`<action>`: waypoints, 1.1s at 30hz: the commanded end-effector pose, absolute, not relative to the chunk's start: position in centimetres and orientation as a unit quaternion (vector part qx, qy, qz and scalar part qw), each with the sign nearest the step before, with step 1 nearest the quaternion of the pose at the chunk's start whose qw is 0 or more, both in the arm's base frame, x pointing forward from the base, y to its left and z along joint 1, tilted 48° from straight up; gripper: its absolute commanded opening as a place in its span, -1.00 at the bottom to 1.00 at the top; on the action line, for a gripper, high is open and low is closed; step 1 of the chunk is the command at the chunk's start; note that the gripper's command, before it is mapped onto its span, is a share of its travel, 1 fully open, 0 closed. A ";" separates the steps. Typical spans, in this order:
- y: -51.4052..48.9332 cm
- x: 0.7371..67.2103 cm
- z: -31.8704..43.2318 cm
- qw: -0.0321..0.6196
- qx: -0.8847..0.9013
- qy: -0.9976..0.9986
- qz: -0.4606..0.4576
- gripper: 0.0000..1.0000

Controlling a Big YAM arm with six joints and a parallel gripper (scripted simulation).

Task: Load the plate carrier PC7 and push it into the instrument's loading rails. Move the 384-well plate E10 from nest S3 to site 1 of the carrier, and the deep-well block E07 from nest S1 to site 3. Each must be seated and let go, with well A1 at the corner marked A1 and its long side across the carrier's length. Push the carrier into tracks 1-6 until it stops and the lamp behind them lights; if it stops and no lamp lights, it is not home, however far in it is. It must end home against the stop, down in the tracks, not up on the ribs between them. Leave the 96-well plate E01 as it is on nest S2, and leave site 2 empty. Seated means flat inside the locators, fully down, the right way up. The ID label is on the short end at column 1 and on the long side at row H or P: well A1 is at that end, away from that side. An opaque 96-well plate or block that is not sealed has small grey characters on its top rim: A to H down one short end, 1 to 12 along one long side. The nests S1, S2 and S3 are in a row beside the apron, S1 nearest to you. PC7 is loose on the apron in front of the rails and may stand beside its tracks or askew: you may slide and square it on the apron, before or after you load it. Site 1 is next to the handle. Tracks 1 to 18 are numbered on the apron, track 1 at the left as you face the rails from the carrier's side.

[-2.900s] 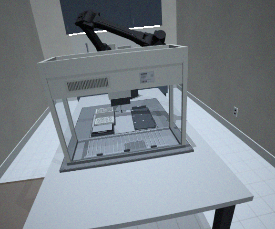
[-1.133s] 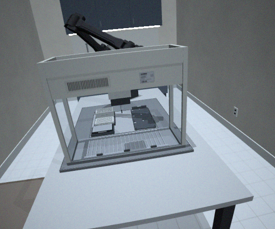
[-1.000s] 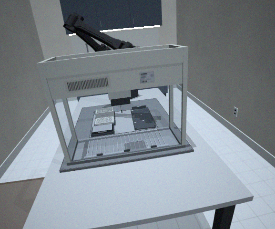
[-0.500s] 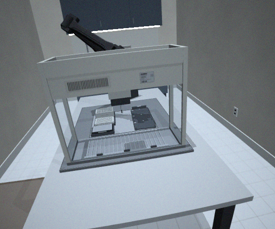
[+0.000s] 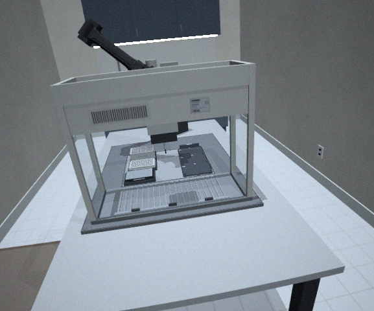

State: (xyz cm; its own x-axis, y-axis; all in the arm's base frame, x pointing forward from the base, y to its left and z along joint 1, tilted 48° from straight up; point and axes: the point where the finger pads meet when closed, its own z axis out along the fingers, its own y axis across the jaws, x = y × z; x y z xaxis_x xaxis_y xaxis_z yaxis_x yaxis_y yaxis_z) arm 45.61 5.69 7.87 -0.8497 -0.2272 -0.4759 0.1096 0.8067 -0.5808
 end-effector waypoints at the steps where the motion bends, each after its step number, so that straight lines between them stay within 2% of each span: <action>1: 4.8 45.7 8.5 0.241 -0.043 0.912 -0.329 1.00; 4: 2.9 43.4 8.6 0.236 -0.044 0.913 -0.328 1.00; 16: 3.0 43.5 8.7 0.246 -0.044 0.912 -0.325 1.00; 29: -6.6 43.0 8.7 0.315 0.166 0.896 -0.265 1.00; 33: -8.0 42.9 7.9 0.316 0.193 0.892 -0.258 1.00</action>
State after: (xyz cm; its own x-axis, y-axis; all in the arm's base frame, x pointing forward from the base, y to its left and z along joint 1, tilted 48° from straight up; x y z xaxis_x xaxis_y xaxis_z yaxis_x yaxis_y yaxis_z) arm 42.82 -7.53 7.82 -0.7649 0.1337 -0.6301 0.4590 0.7994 -0.3876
